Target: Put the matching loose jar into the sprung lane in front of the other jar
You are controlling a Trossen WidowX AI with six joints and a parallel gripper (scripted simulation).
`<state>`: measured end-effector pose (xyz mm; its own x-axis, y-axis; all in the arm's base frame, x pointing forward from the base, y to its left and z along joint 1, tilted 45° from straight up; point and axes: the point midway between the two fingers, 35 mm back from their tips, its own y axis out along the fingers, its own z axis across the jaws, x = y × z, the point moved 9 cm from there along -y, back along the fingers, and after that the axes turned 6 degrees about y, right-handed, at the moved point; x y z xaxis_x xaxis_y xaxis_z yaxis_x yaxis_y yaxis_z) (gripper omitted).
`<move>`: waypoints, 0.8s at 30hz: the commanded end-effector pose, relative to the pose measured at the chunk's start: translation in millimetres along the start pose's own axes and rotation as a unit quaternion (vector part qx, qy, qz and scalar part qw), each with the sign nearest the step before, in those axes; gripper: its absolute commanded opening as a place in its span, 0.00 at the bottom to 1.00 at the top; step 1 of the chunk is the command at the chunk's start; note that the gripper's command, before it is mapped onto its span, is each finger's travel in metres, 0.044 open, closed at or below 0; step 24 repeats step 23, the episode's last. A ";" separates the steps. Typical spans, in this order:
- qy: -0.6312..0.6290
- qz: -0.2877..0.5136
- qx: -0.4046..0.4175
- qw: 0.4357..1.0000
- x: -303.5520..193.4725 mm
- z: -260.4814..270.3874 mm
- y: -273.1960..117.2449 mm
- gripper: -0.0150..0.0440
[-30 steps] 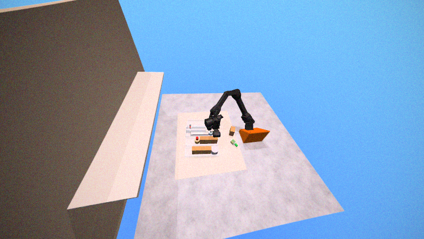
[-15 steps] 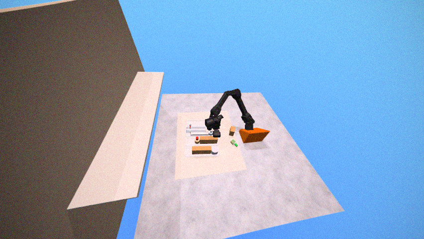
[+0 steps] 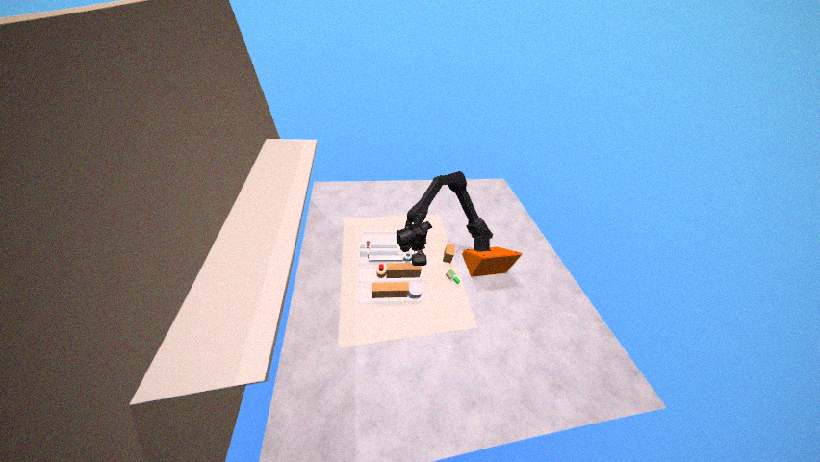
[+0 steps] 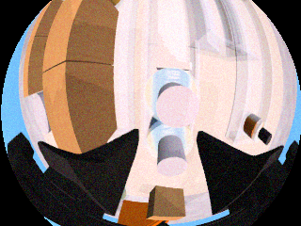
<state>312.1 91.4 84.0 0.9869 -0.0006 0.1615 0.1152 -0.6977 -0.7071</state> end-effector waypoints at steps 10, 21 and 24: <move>0.003 0.000 0.001 1.000 -1.4 0.0 -19.4 0.72; 0.002 0.000 0.002 1.000 -36.7 -1.8 -21.3 0.72; 0.002 0.001 0.002 1.000 -44.0 -2.4 -21.3 0.72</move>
